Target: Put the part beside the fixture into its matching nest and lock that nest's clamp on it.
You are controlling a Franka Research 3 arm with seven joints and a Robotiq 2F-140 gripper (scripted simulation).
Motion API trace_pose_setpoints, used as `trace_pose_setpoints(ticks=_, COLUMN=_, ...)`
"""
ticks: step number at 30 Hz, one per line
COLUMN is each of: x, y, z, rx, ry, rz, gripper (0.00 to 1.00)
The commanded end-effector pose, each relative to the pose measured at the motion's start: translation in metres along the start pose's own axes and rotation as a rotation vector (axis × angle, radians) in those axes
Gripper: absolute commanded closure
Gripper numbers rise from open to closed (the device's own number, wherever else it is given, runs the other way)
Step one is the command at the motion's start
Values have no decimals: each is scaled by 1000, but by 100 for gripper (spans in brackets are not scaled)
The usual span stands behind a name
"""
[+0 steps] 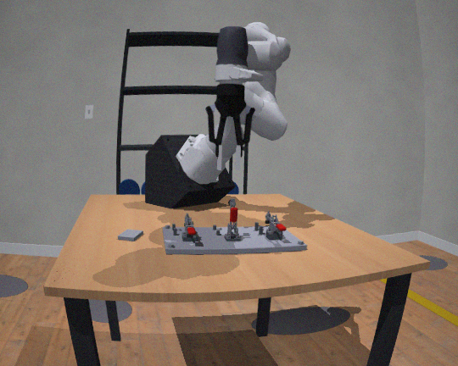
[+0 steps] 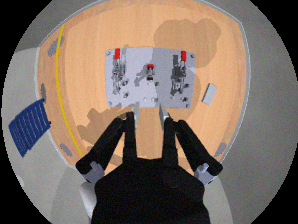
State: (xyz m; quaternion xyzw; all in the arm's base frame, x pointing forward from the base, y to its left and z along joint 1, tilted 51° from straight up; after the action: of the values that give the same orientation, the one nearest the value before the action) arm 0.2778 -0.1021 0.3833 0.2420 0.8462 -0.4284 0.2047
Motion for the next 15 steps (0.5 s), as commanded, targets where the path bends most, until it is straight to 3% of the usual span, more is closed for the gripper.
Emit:
trace_pose_setpoints(ticks=1, x=0, y=1, z=0, rx=-1, ry=-9, rz=0, gripper=72)
trace_pose_setpoints(ticks=15, x=0, y=1, z=0, rx=-1, ry=-9, rz=0, gripper=72)
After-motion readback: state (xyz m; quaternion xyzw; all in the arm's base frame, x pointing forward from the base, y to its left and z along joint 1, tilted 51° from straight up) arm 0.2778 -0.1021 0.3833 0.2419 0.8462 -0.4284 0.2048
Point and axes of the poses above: the point where the finger pads meet when closed, its own y axis out along the fingers, its own z axis across the jaws, x = y × z, the point moved 6 cm from there along -y, back along the fingers, and after that the axes turned 6 degrees about y, right-handed, at the moved point
